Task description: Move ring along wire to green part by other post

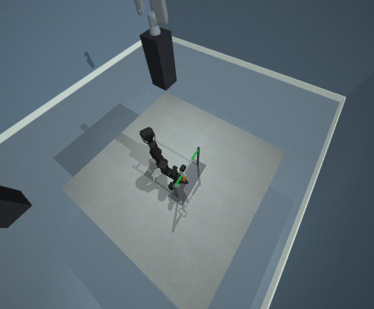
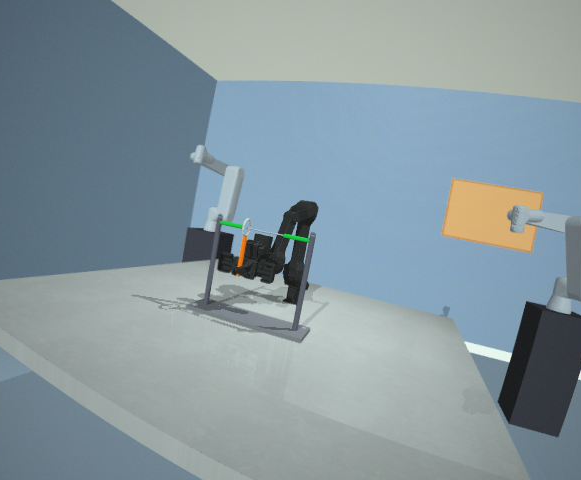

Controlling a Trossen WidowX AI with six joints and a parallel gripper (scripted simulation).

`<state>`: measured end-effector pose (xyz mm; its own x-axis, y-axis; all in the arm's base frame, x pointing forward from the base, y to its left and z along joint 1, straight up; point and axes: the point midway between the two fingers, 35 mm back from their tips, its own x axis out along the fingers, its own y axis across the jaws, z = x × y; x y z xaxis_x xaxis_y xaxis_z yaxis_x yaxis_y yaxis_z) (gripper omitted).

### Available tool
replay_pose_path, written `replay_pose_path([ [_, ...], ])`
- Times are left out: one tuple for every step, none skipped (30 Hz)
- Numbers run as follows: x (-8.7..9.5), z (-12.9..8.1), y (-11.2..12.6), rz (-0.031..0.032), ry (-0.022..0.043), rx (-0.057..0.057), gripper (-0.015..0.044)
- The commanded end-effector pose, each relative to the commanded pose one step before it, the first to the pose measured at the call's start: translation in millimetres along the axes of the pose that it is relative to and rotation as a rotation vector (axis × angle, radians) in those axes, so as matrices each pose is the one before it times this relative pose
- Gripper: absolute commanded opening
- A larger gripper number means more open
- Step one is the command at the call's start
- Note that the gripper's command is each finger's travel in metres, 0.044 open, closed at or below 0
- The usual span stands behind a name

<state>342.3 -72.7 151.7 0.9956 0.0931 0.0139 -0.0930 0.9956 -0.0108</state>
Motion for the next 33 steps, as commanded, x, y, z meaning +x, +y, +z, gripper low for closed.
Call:
replay_pose_path([
  [-1.39, -0.96, 5.23, -0.00057, 0.00300, -0.0044, -0.0150],
  [0.01, 0.01, 0.90, -0.00006, 0.00004, -0.0008, -0.0150],
  [0.01, 0.01, 0.89, -0.00007, 0.00004, -0.0008, -0.0150],
  [0.01, 0.01, 0.89, -0.00007, 0.00004, -0.0008, -0.0150],
  [0.01, 0.01, 0.89, -0.00008, 0.00004, -0.0008, -0.0150],
  [0.01, 0.01, 0.88, -0.00008, 0.00004, -0.0009, -0.0150],
  [0.01, 0.01, 0.87, -0.00010, 0.00004, -0.0010, -0.0150],
  [0.01, 0.01, 0.86, -0.00011, 0.00004, -0.0010, -0.0150],
  [0.01, 0.02, 0.86, -0.00011, 0.00003, -0.0010, -0.0150],
  [0.01, 0.02, 0.86, -0.00011, 0.00003, -0.0010, -0.0150],
  [0.01, 0.01, 0.86, -0.00011, 0.00003, -0.0011, -0.0150],
  [0.01, 0.00, 0.86, -0.00012, 0.00003, -0.0011, -0.0150],
  [0.01, 0.00, 0.86, -0.00012, 0.00003, -0.0011, -0.0150],
  [0.01, 0.00, 0.86, -0.00012, 0.00003, -0.0011, -0.0150],
  [0.01, 0.00, 0.86, -0.00012, 0.00003, -0.0011, -0.0150],
  [0.01, 0.00, 0.87, -0.00011, 0.00003, -0.0010, -0.0150],
  [0.01, -0.01, 0.88, -0.00009, 0.00003, -0.0009, -0.0150],
  [0.01, -0.01, 0.88, -0.00009, 0.00003, -0.0009, -0.0150],
  [0.01, -0.01, 0.88, -0.00009, 0.00003, -0.0009, -0.0150],
  [0.01, -0.01, 0.88, -0.00009, 0.00003, -0.0009, -0.0150],
  [0.01, -0.01, 0.90, -0.00002, 0.00004, -0.0007, -0.0150],
  [0.01, -0.01, 0.93, 0.00008, 0.00004, -0.0005, -0.0150],
  [0.01, -0.01, 0.93, 0.00011, 0.00004, -0.0005, -0.0150],
  [0.01, -0.01, 0.93, 0.00012, 0.00004, -0.0005, -0.0150],
  [0.01, -0.01, 0.94, 0.00012, 0.00004, -0.0004, -0.0150],
  [0.01, -0.01, 0.96, 0.00015, 0.00003, -0.0002, -0.0150],
  [0.01, -0.01, 1.00, 0.00018, 0.00003, 0.0001, -0.0150],
  [0.02, -0.01, 1.01, 0.00019, 0.00003, 0.0001, -0.0150],
  [0.02, -0.01, 1.02, 0.00019, 0.00003, 0.0002, -0.0150],
  [0.02, -0.01, 1.02, 0.00019, 0.00003, 0.0002, -0.0150],
  [0.02, -0.01, 1.05, 0.00023, 0.00002, 0.0005, -0.0150],
  [0.02, -0.01, 1.09, 0.00028, 0.00002, 0.0008, -0.0150],
  [0.02, -0.01, 1.11, 0.00029, 0.00002, 0.0009, -0.0150],
])
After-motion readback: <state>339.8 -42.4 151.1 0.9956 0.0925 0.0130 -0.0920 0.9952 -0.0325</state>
